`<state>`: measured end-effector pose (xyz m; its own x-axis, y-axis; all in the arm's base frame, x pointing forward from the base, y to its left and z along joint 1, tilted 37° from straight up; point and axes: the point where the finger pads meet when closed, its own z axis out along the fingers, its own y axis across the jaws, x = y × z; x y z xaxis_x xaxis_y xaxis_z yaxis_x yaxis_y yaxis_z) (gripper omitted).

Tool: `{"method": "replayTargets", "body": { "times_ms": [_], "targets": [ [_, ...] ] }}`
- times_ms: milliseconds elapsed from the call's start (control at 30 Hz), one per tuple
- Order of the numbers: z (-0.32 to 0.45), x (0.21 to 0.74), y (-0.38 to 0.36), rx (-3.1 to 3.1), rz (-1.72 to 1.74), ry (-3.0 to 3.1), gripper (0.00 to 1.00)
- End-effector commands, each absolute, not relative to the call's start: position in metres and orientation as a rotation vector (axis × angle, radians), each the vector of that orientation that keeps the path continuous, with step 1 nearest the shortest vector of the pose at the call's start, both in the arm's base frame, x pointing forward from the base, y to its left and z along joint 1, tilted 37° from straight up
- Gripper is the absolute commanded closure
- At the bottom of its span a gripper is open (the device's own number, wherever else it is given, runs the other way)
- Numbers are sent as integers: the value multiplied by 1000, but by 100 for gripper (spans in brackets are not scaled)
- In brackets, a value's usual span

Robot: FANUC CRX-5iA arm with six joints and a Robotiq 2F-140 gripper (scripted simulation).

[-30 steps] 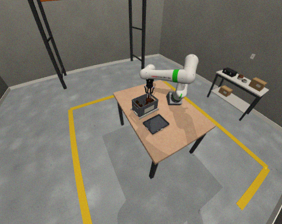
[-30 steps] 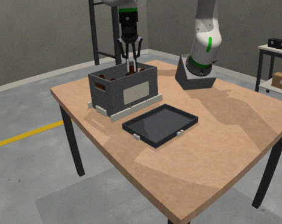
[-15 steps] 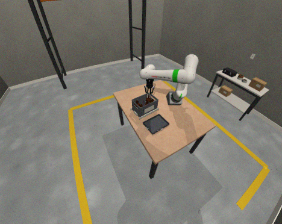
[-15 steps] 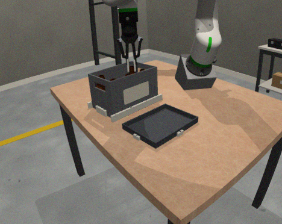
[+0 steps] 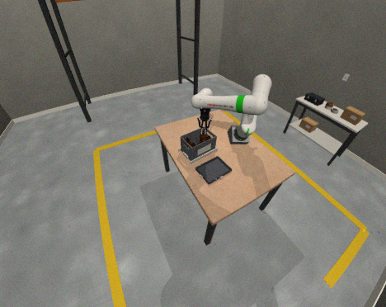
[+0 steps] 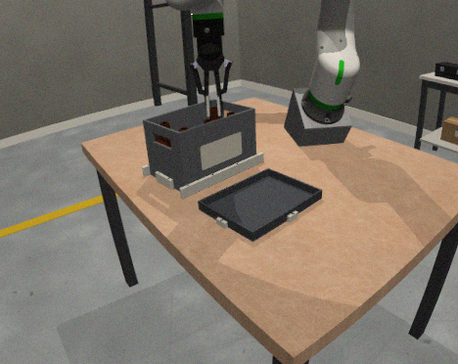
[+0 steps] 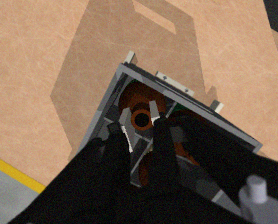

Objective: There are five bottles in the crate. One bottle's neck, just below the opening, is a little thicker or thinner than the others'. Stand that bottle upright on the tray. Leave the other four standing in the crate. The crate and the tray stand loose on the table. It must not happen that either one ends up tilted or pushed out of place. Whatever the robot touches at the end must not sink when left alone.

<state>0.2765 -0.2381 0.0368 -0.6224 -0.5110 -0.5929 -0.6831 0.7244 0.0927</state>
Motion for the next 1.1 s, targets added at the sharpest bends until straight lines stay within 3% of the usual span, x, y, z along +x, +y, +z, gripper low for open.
{"method": "replayTargets", "body": {
  "times_ms": [0,933,967,1067],
  "targets": [
    [37,276,-239,-905,420,2385,90],
    [37,276,-239,-905,420,2385,90],
    [37,276,-239,-905,420,2385,56],
    [37,276,-239,-905,420,2385,56]
  ]
}}
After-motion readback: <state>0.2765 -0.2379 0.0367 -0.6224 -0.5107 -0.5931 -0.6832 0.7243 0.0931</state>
